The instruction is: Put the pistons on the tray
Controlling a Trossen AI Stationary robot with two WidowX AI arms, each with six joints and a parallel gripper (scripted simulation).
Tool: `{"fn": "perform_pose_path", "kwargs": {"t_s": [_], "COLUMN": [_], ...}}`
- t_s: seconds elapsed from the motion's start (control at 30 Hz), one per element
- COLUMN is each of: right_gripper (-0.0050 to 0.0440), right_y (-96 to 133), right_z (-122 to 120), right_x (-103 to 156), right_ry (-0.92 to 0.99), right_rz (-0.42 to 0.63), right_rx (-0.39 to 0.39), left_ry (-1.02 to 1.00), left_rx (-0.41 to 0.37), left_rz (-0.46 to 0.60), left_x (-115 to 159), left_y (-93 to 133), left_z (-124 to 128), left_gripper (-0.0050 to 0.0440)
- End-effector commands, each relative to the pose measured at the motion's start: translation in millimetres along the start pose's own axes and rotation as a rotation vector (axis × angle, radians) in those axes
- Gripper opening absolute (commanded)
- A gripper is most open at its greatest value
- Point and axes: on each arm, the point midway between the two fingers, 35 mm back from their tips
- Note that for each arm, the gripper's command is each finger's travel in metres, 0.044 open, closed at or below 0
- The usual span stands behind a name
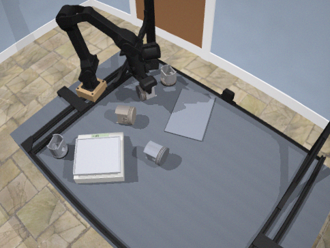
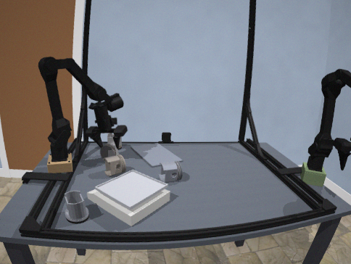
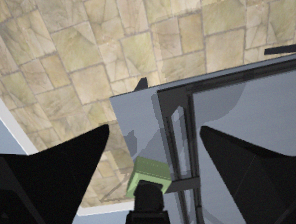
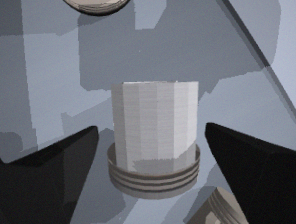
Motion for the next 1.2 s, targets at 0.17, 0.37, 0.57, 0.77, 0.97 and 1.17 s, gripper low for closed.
{"fn": "perform_pose_path", "kwargs": {"t_s": [0.17, 0.37, 0.57, 0.77, 0.97, 1.17], "right_gripper": [0.0378, 0.0378, 0.0378, 0.0378, 0.0378, 0.0378], "right_y": [17, 23, 33, 43, 50, 75], "right_z": [-1, -1, -1, -1, -1, -3], "right_x": [-2, -2, -2, -2, -2, -7], "right_ry": [0.003, 0.003, 0.003, 0.003, 0.003, 0.002], "right_rz": [-0.010, -0.010, -0.010, -0.010, -0.010, -0.010], "right_rx": [0.003, 0.003, 0.003, 0.003, 0.003, 0.003], "left_ry": [-0.003, -0.003, -0.003, -0.003, -0.003, -0.003], "left_rx": [0.003, 0.003, 0.003, 0.003, 0.003, 0.003], "left_rz": [0.002, 0.002, 0.002, 0.002, 0.002, 0.002], "left_x": [0, 0, 0, 0, 0, 0], "left_y": [0, 0, 0, 0, 0, 0], "left_z": [0, 0, 0, 0, 0, 0], "left_gripper": [0.0440, 0.0440, 0.0440, 0.0440, 0.0440, 0.0440]}}
Point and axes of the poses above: on each arm, the point midway between the two fingers, 35 mm back from their tips, its own y axis back along the fingers, its own z axis across the jaws, x = y × z, and after that the axes turned 14 degrees about -y, right-handed
